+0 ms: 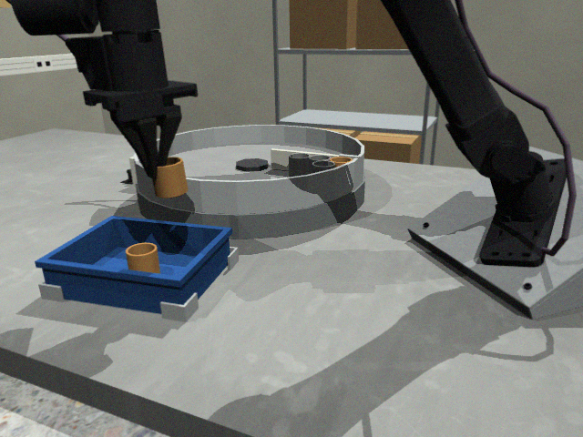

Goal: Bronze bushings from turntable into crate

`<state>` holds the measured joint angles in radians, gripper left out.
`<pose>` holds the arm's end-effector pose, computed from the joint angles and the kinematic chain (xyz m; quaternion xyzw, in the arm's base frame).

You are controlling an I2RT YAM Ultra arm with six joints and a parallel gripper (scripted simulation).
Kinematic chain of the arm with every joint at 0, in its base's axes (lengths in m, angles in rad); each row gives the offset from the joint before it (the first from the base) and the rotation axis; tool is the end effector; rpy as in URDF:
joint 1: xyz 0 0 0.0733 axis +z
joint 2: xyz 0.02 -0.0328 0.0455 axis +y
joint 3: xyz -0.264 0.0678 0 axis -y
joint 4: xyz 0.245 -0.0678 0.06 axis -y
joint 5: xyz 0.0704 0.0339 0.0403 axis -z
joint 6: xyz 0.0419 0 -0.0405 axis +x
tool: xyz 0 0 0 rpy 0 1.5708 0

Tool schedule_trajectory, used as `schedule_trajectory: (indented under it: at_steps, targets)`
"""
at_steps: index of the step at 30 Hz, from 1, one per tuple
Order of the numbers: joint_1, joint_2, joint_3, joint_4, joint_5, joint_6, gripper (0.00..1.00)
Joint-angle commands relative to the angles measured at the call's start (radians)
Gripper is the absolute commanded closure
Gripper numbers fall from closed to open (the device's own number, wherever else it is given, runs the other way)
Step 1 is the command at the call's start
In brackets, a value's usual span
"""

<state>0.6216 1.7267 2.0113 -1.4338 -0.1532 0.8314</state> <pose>0.2597 0.1953 0.4039 0.0862 0.9713 0.1945 0.1062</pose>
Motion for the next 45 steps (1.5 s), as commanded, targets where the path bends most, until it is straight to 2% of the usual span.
schedule_trajectory:
  at_steps: [1, 45]
  targets:
    - [-0.002, -0.007, 0.038, -0.008, 0.017, 0.004, 1.0]
    - [0.002, -0.015, 0.044, -0.011, 0.02, 0.011, 1.0]
